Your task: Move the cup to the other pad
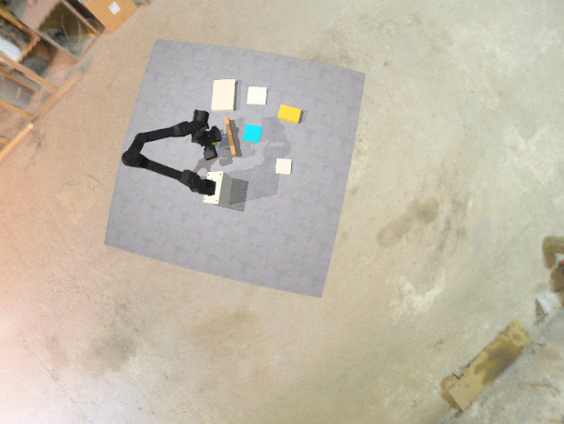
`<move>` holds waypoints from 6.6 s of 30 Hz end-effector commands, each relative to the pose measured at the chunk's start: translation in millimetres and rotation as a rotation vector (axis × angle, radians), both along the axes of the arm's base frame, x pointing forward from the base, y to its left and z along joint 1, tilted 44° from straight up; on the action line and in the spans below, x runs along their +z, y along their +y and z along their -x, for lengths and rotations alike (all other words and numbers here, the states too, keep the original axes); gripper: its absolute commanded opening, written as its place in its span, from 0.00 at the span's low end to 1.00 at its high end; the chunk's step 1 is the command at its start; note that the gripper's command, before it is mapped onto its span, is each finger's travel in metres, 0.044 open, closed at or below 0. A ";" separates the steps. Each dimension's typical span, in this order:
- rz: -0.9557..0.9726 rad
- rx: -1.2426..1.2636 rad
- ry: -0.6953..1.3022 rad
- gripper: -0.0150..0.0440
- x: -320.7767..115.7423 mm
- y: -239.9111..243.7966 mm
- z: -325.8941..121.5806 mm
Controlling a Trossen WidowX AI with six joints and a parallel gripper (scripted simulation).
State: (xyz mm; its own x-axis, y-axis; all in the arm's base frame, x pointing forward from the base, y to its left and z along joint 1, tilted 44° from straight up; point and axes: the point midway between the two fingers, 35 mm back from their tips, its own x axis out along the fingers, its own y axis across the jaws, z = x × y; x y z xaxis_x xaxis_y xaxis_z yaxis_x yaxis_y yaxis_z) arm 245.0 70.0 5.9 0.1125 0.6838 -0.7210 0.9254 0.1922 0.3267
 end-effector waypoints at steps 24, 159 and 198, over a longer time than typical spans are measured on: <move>-0.001 0.001 0.003 0.30 -0.9 0.6 0.7; 0.003 0.000 0.007 0.25 -39.5 -170.2 -35.7; 0.006 0.000 0.006 0.25 -85.4 -219.1 -50.0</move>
State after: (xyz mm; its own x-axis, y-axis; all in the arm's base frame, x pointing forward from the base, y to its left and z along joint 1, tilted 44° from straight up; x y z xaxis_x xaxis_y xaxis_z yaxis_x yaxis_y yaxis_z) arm 295.4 -148.2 -74.7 0.1157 0.6783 -0.7256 0.9266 0.1894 0.3248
